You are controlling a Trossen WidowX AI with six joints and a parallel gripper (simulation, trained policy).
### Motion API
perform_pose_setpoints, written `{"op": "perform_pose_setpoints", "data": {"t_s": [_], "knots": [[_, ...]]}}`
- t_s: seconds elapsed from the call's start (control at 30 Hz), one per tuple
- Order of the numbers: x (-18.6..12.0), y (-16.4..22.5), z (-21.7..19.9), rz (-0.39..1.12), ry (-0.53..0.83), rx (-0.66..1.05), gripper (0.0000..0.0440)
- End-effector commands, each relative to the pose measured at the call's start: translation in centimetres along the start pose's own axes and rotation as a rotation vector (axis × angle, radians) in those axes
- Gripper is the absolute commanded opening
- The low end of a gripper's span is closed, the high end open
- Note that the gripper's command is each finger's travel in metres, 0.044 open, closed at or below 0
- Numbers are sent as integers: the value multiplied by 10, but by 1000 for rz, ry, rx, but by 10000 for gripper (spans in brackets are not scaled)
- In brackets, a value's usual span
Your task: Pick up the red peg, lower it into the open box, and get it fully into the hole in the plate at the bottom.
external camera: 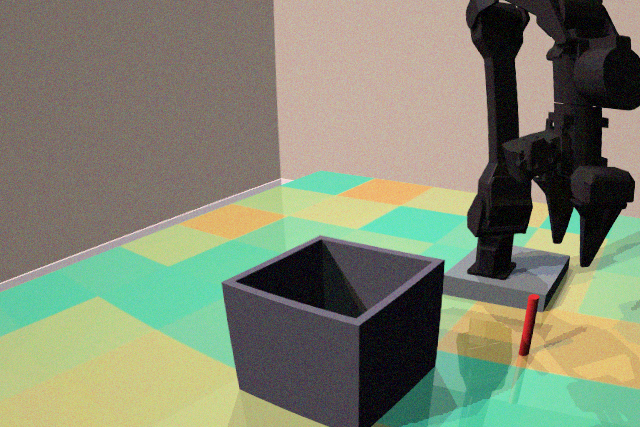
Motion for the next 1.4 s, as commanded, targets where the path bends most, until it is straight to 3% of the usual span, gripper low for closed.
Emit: {"op": "perform_pose_setpoints", "data": {"t_s": [0.0,0.47,1.03,1.13,1.37], "knots": [[7,-5,-9,20,41,20,440],[47,-18,-32,69,157,114,440],[100,-27,-47,75,183,215,430],[106,-28,-47,72,176,222,385],[114,-30,-43,75,164,220,209]]}}
Point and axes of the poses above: the point midway between the two fingers, 35 mm back from their tips, its own x axis out along the fingers, its own z axis across the jaws, y = z × x, the point moved 9 cm from there along -x, back along the fingers
